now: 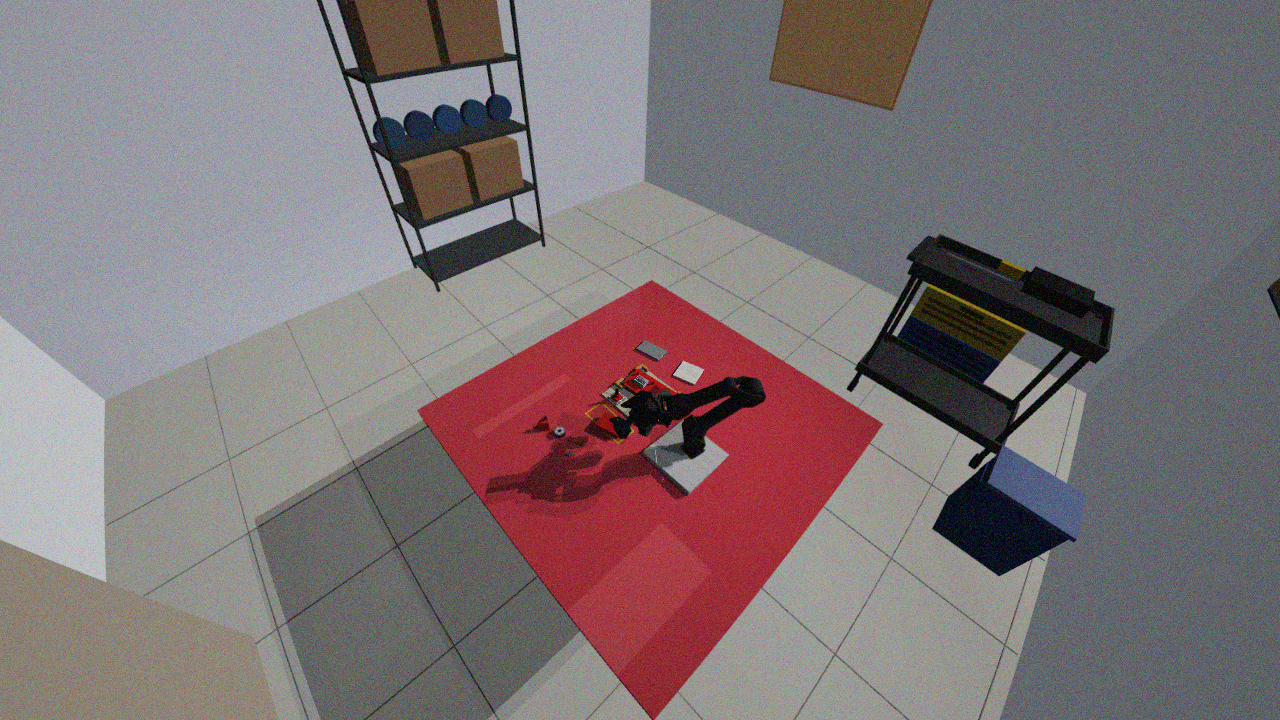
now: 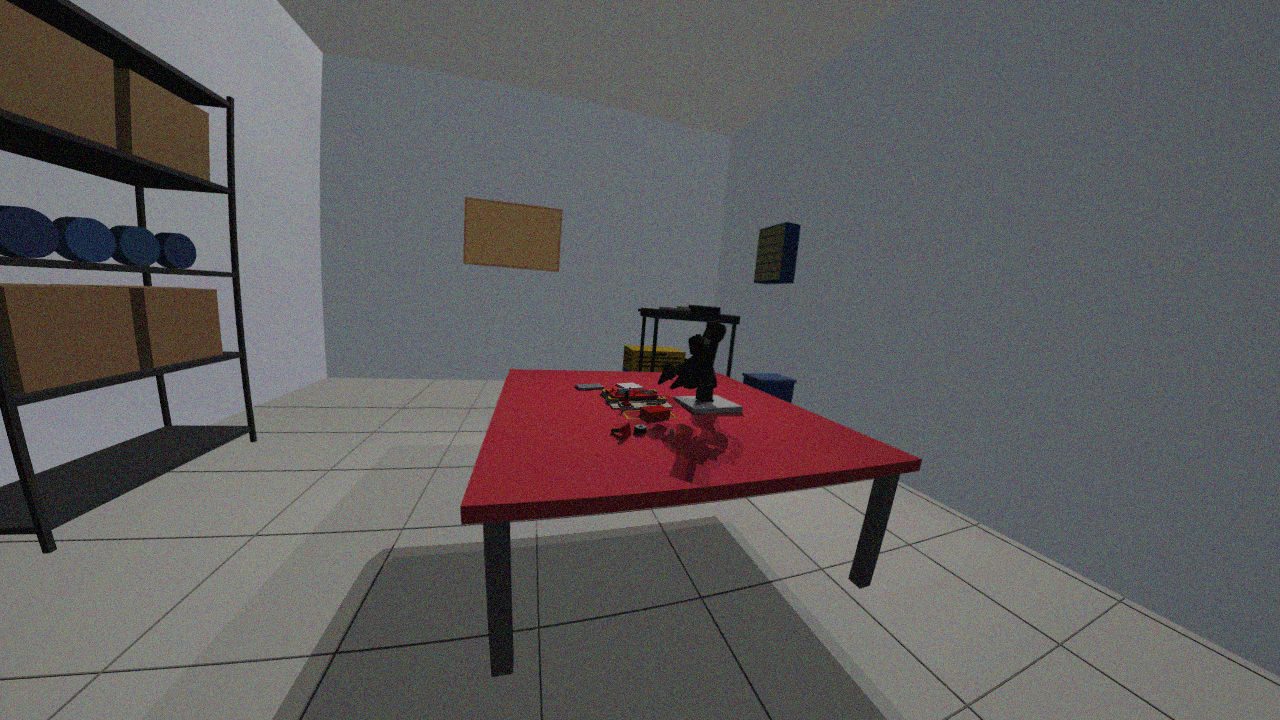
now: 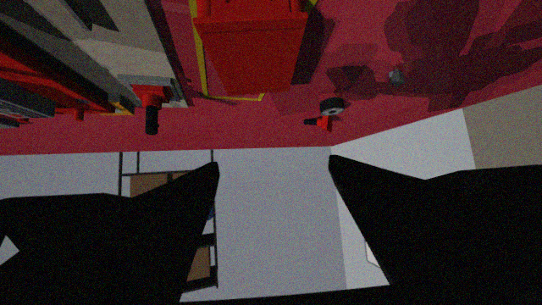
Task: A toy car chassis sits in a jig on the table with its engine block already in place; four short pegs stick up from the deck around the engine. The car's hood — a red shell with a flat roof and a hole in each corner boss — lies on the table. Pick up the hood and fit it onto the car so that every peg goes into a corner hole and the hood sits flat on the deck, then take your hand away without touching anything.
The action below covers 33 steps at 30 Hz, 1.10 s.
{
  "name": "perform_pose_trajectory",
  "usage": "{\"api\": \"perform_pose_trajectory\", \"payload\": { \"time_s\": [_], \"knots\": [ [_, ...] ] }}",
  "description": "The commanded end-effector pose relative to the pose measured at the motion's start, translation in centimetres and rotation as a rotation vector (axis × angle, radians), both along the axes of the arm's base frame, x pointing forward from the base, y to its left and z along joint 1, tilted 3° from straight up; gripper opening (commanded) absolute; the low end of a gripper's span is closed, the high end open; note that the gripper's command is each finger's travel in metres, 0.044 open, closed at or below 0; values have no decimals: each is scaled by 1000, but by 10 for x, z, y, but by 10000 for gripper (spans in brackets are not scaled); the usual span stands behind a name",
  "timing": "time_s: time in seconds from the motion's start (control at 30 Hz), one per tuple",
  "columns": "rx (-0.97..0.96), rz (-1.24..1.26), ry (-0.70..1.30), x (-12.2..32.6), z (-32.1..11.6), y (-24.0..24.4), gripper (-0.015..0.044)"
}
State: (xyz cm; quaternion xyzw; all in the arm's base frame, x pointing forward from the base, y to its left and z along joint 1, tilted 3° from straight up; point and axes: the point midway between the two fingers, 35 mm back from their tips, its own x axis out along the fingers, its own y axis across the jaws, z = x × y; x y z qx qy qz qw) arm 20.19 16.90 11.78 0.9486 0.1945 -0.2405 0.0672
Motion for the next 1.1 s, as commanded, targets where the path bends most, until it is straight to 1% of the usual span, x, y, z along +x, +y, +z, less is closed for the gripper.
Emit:
{"api": "perform_pose_trajectory", "payload": {
  "time_s": [0.0, 0.07, 0.2, 0.47, 0.67, 0.8, 0.87, 1.07],
  "knots": [
    [-3, 4, -1, 0, 0, 0, 282],
    [36, -26, 36, 1, 0, 1, 335],
    [251, -228, 245, 9, 0, 7, 440],
    [673, -776, 618, 25, -2, 14, 440],
    [968, -1291, 796, 35, -5, 17, 440],
    [1154, -1676, 838, 41, -7, 17, 440],
    [1215, -1842, 835, 44, -8, 17, 440],
    [1387, -2278, 746, 50, -10, 15, 440]
  ]
}}
